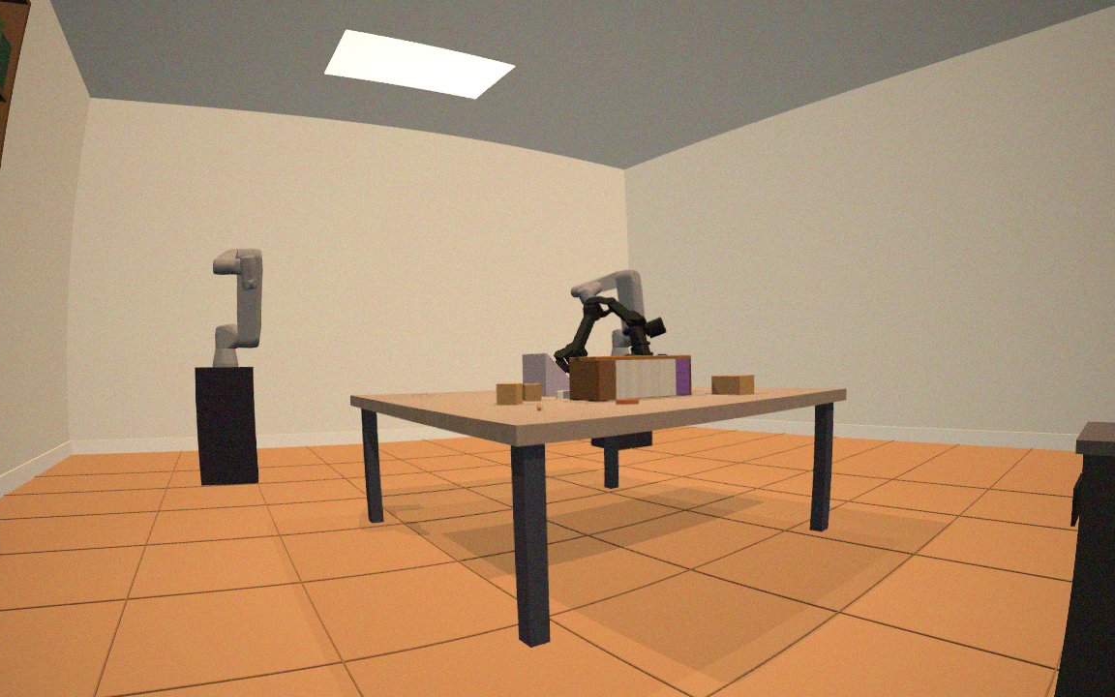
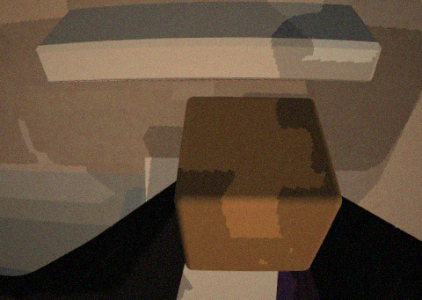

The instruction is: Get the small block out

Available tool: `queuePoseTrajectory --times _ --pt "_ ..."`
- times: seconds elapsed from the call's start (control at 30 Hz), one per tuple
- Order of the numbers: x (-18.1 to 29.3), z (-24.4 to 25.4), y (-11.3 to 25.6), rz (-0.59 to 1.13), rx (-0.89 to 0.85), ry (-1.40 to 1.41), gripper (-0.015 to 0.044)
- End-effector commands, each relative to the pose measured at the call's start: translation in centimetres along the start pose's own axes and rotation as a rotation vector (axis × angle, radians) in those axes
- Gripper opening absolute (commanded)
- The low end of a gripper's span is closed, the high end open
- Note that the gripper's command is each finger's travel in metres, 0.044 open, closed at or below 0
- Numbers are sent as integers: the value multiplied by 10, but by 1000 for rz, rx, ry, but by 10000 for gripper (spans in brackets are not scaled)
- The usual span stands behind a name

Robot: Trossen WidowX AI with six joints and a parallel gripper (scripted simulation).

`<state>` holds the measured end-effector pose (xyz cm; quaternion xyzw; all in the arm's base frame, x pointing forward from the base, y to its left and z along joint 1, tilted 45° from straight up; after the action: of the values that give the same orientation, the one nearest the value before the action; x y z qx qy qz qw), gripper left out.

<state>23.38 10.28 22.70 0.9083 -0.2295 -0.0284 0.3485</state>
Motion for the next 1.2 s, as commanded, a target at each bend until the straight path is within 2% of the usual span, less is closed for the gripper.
queuePoseTrajectory --times 0.0,0.27,1.17 --pt "8 -5 24 6 14 9 0" --pt "11 -4 32 4 13 -20 0" --pt "22 30 49 -38 -70 -1210 0"
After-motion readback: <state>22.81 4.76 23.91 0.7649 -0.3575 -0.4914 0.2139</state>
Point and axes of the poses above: the point midway between the two fingers, 35 mm back from their tips, its own y axis back along the fingers, its own z axis across the jaws, x = y × z, the point moved 9 cm from there along y, back along the fingers, and after that the axes turned 15 degrees about -y, right-handed, at the moved point
